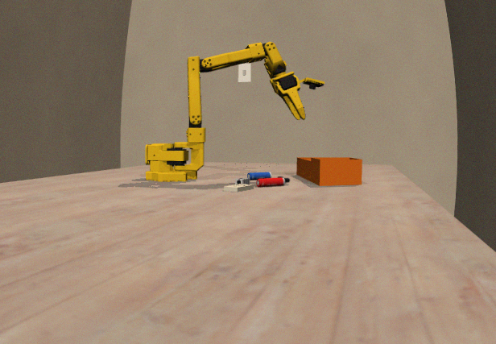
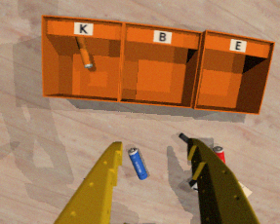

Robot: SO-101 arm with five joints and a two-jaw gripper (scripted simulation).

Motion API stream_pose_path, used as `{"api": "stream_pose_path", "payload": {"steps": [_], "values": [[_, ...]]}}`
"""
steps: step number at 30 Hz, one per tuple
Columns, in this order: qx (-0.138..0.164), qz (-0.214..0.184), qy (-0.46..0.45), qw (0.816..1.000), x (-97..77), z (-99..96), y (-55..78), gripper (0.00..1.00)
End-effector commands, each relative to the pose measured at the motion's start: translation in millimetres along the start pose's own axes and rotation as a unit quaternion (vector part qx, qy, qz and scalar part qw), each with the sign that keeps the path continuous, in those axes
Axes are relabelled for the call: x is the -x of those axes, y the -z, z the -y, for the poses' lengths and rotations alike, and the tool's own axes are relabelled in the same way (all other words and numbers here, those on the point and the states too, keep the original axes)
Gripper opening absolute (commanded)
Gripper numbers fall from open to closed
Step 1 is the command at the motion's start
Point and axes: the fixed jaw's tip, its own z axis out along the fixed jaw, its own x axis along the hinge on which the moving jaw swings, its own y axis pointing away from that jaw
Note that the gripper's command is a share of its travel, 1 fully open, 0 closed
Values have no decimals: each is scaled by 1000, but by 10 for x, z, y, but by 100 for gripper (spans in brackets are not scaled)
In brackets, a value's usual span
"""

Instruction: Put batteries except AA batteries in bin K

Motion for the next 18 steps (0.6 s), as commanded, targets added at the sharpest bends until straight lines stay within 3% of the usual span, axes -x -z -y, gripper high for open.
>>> {"api": "stream_pose_path", "payload": {"steps": [1, 4, 6, 18], "values": [[-47, -13, -97, 994, -379, 495, 266, 23], [-66, -46, -157, 984, -693, 666, 330, 23], [-72, -58, -179, 979, -808, 708, 350, 23], [-74, -62, -187, 978, -848, 721, 357, 23]]}}
